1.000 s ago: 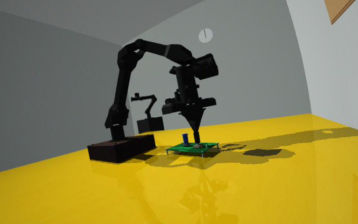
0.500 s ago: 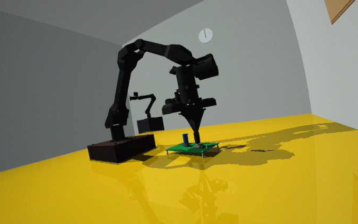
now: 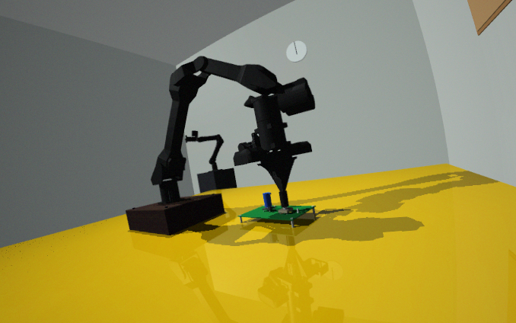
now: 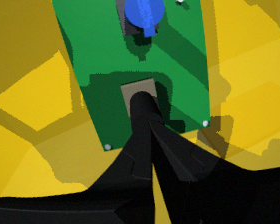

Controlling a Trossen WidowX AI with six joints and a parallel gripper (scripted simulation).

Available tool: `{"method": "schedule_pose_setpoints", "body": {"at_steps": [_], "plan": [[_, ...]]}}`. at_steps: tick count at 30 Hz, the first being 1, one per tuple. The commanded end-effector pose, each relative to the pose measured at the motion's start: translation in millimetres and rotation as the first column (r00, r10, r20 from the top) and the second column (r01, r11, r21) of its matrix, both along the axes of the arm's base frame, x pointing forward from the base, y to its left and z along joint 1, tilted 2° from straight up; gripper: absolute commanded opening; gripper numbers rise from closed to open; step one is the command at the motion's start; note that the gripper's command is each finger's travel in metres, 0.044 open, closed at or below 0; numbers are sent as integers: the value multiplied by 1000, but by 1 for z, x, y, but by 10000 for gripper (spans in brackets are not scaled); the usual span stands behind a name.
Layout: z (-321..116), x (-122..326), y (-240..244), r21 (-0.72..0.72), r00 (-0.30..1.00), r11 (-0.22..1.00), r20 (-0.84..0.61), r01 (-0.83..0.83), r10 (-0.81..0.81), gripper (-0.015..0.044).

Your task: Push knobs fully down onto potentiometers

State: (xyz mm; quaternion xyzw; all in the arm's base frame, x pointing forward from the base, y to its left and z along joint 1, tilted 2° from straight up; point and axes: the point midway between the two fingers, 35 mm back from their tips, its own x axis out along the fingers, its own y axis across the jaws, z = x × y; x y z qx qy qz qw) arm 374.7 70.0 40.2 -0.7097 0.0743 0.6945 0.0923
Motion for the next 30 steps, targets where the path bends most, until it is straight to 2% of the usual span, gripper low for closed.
{"method": "schedule_pose_setpoints", "body": {"at_steps": [1,25,30], "plan": [[-13,2,1,1,1000,1000,-11,-1,1,0],[22,1,0,1,1000,1000,-11,-1,1,0],[18,2,0,-2,1000,1000,-9,0,0,131]]}}
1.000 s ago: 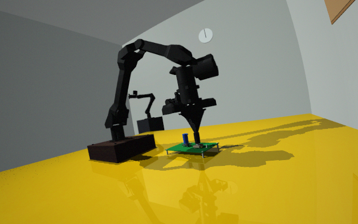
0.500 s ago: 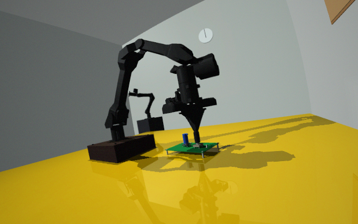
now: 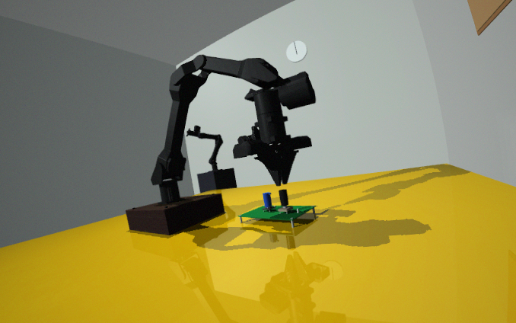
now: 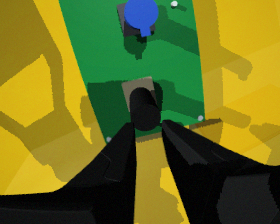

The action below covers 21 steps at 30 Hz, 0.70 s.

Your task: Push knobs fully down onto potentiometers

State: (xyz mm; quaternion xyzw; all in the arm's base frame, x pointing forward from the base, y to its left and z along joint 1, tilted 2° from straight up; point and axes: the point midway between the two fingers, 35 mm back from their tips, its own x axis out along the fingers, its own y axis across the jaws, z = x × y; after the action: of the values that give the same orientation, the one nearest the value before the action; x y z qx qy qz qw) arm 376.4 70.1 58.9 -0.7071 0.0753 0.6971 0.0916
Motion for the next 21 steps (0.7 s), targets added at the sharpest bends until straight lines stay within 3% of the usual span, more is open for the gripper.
{"method": "schedule_pose_setpoints", "body": {"at_steps": [1,5,12,18,21], "plan": [[-1,0,0,0,1000,1000,-2,0,0,158],[2,-8,-1,0,1000,1000,-2,0,0,263],[22,-90,-11,0,1000,1000,-10,-1,1,440],[18,-163,-22,0,1000,1000,-17,-2,2,440],[16,-171,-24,0,1000,1000,-18,-2,2,440]]}}
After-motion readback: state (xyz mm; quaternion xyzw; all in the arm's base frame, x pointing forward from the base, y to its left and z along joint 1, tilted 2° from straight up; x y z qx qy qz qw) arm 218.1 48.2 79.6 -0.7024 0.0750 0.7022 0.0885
